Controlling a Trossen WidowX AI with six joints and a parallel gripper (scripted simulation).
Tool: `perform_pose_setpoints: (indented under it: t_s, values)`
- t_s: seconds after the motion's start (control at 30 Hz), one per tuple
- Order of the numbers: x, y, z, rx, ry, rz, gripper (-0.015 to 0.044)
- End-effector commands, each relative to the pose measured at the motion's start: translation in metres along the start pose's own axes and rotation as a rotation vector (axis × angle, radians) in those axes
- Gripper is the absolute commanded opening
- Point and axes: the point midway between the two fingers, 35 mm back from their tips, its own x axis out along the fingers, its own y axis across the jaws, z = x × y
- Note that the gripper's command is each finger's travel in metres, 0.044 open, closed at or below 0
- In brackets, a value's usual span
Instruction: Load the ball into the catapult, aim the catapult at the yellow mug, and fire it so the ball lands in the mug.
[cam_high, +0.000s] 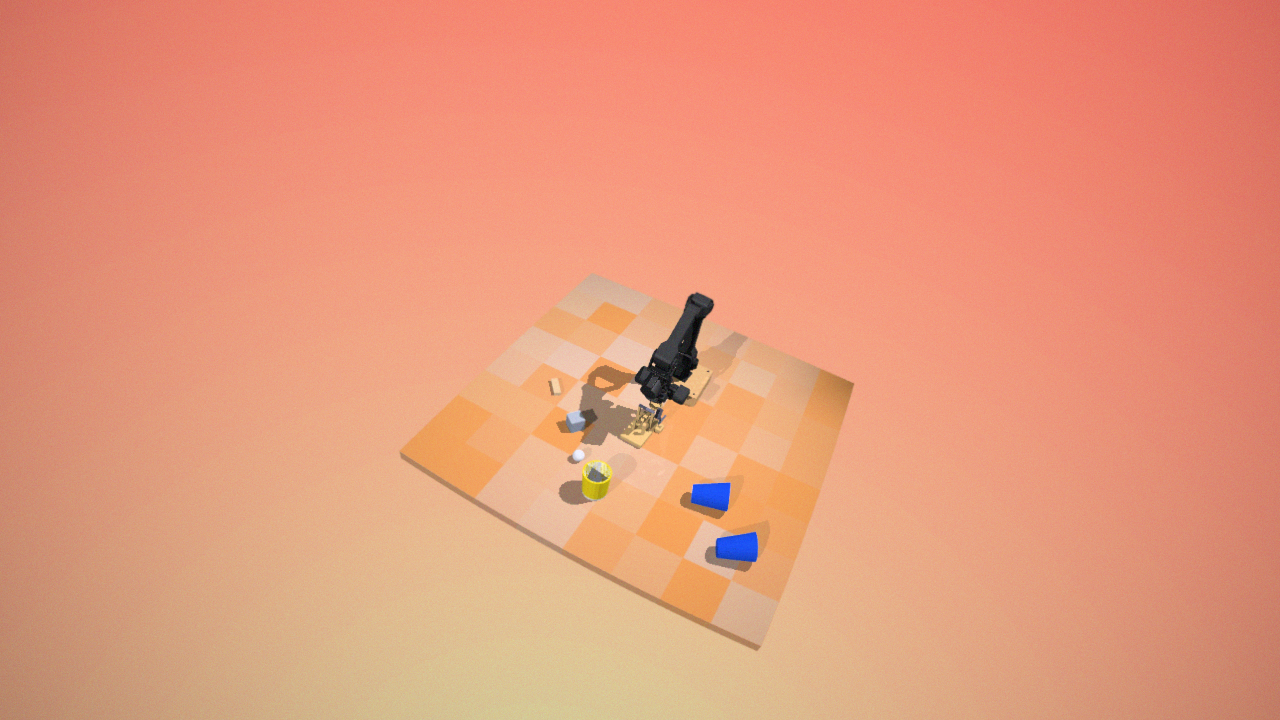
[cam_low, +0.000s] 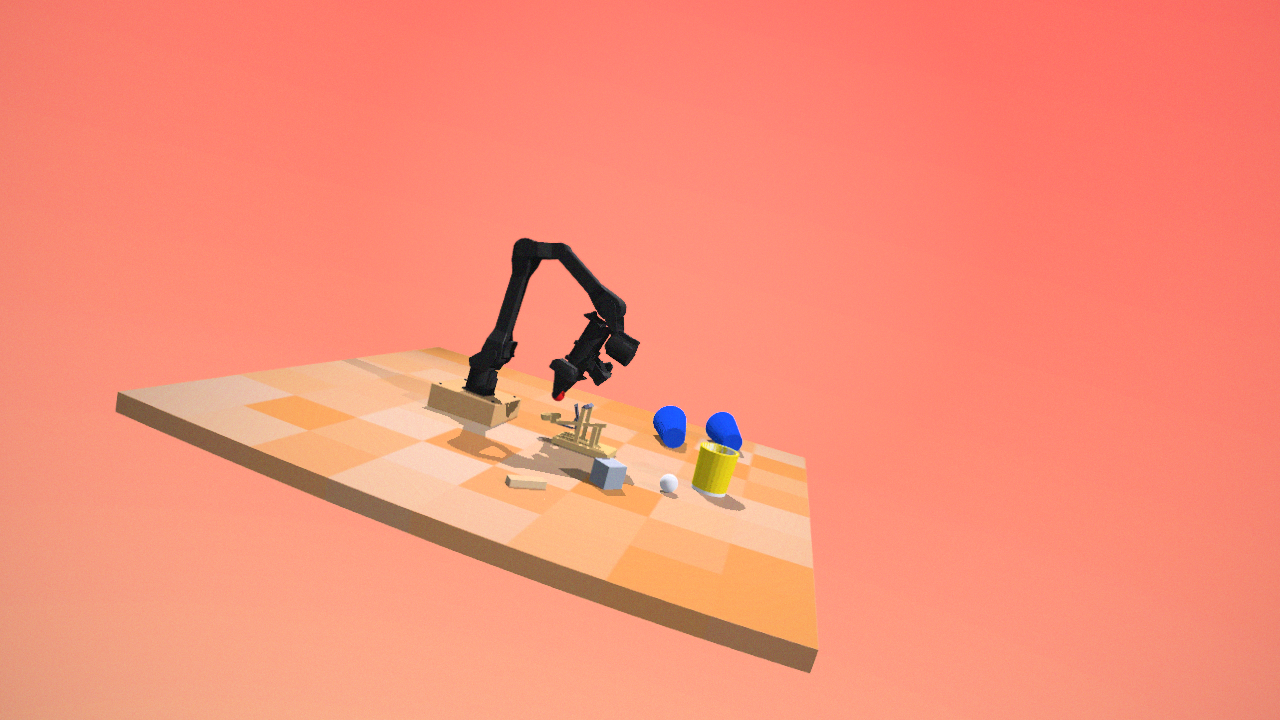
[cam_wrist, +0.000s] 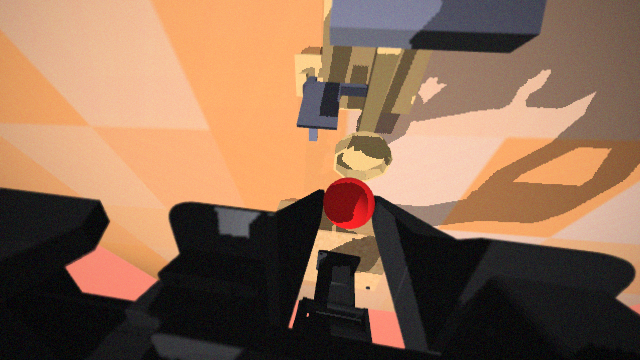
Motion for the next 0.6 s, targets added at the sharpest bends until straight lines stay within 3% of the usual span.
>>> perform_pose_setpoints:
  t_s: [0.0,0.57]
  values:
    - [0.003,-0.011,-0.001,-0.004,0.030,0.021,0.0000]
    - [0.024,-0.013,0.006,-0.004,0.035,0.025,0.0000]
